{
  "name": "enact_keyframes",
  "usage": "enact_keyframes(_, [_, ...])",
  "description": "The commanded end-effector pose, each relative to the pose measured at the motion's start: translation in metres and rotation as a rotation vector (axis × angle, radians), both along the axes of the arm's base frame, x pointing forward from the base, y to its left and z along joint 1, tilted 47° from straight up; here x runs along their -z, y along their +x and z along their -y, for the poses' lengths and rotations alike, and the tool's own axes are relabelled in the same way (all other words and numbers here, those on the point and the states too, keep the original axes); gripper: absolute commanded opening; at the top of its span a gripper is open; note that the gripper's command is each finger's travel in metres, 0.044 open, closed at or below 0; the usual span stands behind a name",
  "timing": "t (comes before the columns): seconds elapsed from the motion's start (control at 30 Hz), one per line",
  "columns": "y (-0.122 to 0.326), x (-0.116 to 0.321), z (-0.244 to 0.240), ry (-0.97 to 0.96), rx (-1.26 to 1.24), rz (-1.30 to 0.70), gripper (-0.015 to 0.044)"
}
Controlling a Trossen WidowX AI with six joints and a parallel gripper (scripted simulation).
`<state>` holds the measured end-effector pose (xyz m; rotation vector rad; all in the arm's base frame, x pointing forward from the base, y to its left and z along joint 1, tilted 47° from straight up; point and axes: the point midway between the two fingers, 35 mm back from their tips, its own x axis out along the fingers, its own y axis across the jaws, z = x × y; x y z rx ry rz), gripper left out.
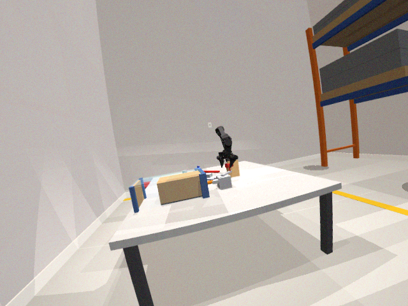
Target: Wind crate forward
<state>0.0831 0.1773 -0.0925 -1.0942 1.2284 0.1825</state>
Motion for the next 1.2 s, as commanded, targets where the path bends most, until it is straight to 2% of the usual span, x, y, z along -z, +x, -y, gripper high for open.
enact_keyframes(0.0, [-0.001,-0.011,-0.015,0.008,0.001,0.001,0.0440])
enact_keyframes(0.17, [-0.007,-0.043,-0.044,0.008,0.002,0.000,0.0440])
enact_keyframes(0.57, [-0.008,-0.047,-0.046,0.008,0.002,0.000,0.0440])
enact_keyframes(0.83, [-0.030,-0.104,-0.054,0.005,0.002,-0.002,0.0440])
enact_keyframes(1.0, [-0.025,-0.093,-0.059,0.003,0.014,-0.006,0.0440])
enact_keyframes(1.17, [-0.008,-0.079,-0.091,-0.048,0.125,-0.049,0.0440])
